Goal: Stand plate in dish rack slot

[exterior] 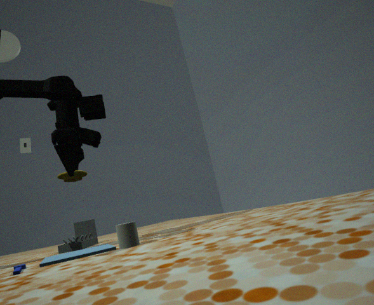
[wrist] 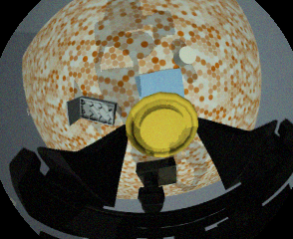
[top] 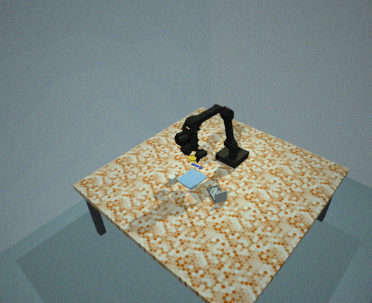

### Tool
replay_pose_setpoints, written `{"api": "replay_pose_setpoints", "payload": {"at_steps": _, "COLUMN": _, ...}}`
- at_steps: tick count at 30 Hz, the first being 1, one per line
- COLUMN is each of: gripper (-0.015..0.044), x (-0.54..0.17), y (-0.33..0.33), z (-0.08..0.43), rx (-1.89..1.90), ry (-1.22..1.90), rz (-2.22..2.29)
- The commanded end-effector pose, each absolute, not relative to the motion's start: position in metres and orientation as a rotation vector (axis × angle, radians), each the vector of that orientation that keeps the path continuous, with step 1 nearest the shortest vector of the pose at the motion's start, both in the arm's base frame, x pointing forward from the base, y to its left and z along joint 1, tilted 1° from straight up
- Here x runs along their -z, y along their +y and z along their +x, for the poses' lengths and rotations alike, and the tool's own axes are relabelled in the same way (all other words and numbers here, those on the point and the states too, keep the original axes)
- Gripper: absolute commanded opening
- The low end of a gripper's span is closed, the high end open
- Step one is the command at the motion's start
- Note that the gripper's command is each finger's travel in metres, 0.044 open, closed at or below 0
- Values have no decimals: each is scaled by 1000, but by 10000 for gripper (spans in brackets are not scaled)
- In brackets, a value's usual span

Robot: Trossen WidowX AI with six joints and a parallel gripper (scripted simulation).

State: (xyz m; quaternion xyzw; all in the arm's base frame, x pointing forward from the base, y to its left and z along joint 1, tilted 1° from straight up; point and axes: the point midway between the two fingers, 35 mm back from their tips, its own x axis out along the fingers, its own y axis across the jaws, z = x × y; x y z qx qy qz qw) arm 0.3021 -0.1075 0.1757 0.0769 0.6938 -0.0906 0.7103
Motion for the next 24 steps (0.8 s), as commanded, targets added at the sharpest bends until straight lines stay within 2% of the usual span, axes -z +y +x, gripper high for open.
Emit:
{"api": "replay_pose_setpoints", "payload": {"at_steps": 1, "gripper": 0, "x": -175, "y": -76, "z": 294, "rx": 274, "ry": 1532, "rz": 248}}
{"api": "replay_pose_setpoints", "payload": {"at_steps": 8, "gripper": 0, "x": -170, "y": -18, "z": 268, "rx": 449, "ry": 1504, "rz": 434}}
{"api": "replay_pose_setpoints", "payload": {"at_steps": 13, "gripper": 0, "x": -169, "y": -13, "z": 265, "rx": 466, "ry": 1501, "rz": 452}}
{"api": "replay_pose_setpoints", "payload": {"at_steps": 24, "gripper": 0, "x": -134, "y": -8, "z": 306, "rx": 295, "ry": 1411, "rz": 525}}
